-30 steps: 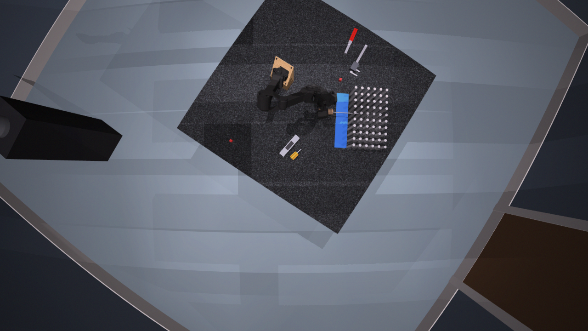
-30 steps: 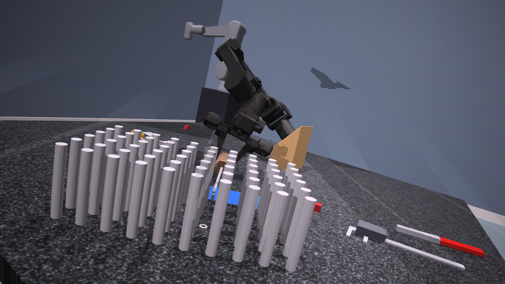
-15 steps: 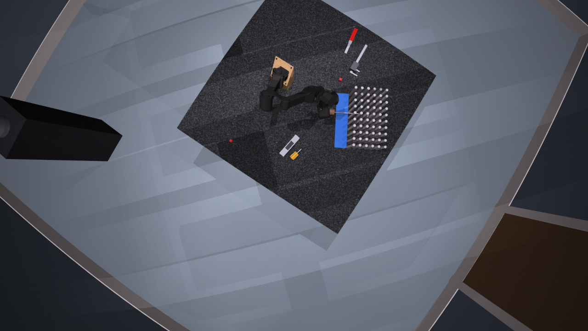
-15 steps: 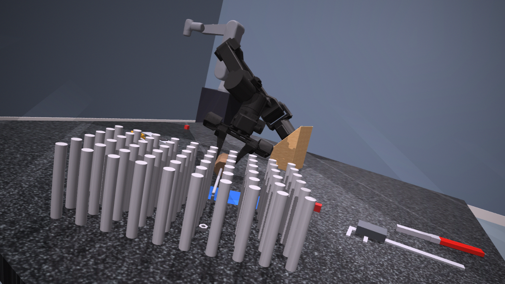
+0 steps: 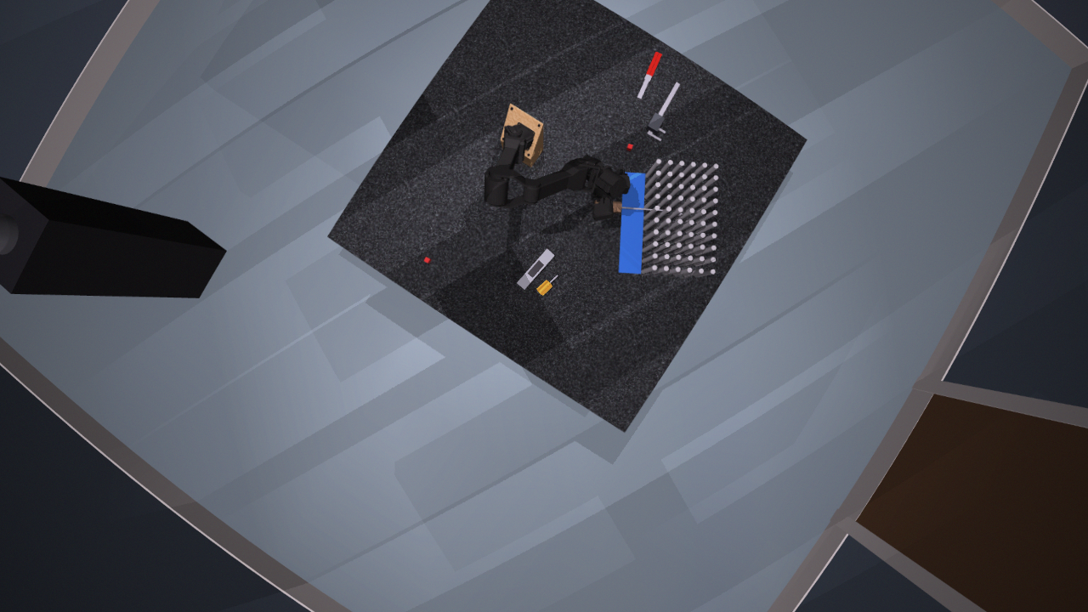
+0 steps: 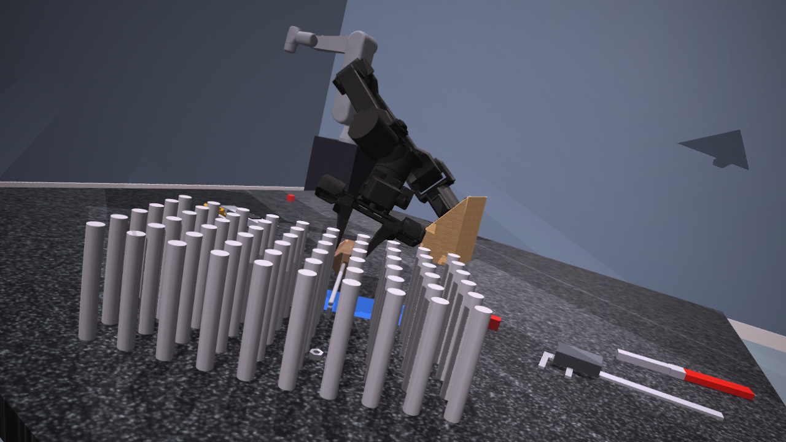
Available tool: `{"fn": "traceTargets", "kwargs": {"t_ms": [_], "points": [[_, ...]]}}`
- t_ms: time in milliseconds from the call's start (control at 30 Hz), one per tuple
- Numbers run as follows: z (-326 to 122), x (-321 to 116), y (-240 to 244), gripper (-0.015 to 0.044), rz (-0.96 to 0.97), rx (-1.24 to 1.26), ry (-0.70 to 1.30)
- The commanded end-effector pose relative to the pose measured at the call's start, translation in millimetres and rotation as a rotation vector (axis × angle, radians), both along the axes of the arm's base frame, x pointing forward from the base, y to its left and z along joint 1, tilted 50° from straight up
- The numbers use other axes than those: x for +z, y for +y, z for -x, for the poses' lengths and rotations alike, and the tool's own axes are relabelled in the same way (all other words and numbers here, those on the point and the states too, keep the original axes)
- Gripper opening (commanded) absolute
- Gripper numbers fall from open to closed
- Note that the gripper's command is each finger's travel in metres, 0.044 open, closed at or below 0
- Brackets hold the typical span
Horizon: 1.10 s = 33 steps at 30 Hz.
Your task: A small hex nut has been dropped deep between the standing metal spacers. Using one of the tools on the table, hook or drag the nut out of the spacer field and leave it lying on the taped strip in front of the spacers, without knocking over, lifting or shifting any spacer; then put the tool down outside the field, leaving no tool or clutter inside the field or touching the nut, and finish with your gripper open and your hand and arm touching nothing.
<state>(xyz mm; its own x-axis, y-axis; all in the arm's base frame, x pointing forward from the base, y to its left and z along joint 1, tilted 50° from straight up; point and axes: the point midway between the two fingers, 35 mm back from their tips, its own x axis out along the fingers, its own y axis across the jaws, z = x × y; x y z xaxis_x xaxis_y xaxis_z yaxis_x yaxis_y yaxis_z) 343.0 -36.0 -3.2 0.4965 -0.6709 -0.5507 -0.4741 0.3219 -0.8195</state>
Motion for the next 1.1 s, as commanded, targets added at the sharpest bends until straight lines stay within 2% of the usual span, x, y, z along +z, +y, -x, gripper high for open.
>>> {"fn": "traceTargets", "kwargs": {"t_ms": [0,1067], "points": [[-3.6,-0.4,1.1,0.0000,-0.001,-0.003,-0.007],[-21.2,-8.1,7.9,0.0000,-0.002,-0.003,-0.007]]}}
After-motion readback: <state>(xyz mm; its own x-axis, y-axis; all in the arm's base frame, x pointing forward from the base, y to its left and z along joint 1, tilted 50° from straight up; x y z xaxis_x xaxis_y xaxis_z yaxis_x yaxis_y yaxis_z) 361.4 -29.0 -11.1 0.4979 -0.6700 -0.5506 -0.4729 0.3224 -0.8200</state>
